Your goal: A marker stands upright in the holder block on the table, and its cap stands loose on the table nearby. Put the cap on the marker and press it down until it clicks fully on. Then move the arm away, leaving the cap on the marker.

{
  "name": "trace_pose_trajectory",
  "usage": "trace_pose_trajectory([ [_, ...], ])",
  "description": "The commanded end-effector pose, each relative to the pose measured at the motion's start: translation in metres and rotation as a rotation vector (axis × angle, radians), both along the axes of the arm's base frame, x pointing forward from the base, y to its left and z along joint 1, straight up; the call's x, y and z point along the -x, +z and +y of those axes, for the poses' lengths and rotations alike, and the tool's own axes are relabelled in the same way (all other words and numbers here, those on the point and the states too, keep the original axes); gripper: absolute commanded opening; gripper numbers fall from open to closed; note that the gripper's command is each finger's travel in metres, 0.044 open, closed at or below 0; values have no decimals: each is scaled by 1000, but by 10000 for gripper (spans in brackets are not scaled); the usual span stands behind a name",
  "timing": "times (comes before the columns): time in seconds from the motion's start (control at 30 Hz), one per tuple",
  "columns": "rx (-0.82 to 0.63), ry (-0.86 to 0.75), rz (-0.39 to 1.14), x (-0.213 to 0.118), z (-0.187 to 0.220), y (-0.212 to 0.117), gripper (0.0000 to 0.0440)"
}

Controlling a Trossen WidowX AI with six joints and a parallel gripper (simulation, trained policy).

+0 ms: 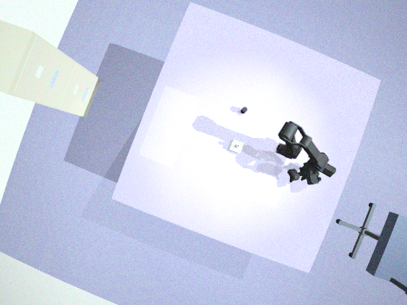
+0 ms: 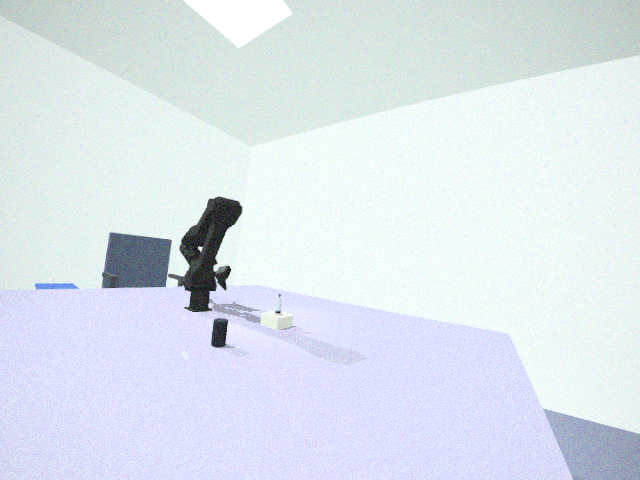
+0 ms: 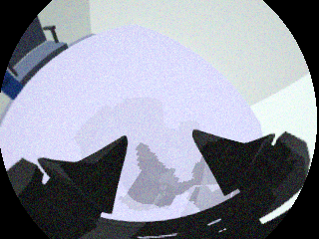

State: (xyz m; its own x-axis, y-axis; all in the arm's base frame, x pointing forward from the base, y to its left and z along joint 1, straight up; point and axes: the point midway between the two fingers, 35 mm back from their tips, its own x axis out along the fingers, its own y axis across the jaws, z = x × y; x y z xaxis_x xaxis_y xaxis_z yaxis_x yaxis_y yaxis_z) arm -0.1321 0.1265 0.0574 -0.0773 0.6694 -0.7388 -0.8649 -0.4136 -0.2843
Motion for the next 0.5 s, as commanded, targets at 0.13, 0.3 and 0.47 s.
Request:
trace_pose_trajectory([
  [0.13, 25, -31, 27, 2, 4, 9, 271],
  [0.3, 58, -63, 47, 3, 8, 17, 222],
  [0.47, 86, -97, 71, 4, 14, 27, 234],
])
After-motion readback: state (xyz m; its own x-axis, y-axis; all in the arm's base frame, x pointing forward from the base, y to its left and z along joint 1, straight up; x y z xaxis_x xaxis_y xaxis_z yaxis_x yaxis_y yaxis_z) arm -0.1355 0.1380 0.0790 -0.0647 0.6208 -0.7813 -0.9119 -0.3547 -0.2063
